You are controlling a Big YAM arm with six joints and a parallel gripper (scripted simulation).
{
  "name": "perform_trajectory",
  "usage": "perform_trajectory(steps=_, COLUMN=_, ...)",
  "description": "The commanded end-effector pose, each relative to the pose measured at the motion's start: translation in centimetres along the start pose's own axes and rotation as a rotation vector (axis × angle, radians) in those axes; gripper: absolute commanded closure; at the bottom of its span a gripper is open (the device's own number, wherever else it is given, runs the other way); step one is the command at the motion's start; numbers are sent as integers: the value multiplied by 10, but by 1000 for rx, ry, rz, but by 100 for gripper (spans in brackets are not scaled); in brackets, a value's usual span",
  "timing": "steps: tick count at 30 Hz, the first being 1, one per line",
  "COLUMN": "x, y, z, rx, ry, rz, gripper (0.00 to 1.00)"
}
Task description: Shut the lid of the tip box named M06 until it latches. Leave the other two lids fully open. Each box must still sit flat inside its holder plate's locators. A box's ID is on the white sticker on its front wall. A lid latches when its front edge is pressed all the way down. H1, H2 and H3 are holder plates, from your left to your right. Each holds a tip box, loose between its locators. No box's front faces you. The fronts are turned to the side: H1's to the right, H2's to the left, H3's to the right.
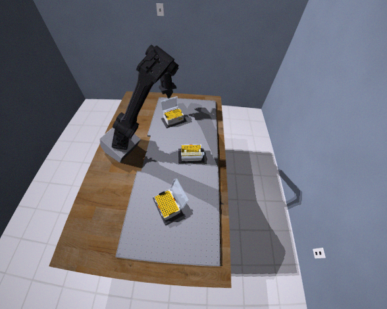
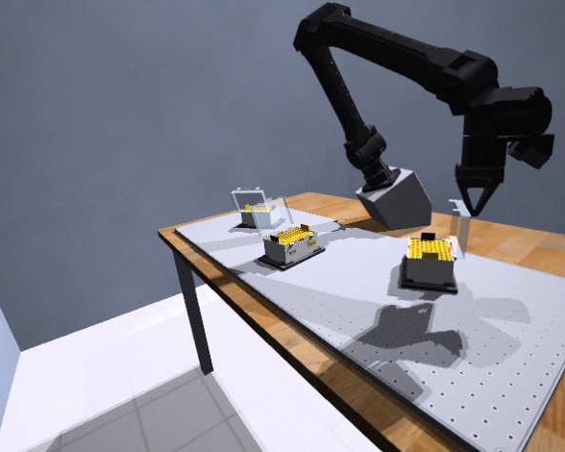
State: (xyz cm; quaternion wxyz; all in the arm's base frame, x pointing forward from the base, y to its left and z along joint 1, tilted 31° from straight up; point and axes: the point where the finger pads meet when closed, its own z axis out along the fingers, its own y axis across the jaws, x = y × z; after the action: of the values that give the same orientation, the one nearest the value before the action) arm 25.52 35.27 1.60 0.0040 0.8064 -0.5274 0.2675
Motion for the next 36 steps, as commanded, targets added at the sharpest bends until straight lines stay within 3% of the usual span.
perform_trajectory(steps=1, x=12, y=-4, z=-2, rx=7, ry=-3, rz=2, gripper=100)
perform_trajectory(steps=15, x=22, y=4, z=1, rx=-6, ry=10, rz=-24, gripper=100)
perform_trajectory(steps=36, x=55, y=0, z=-7, rx=-3, ry=7, rz=-6, gripper=100)
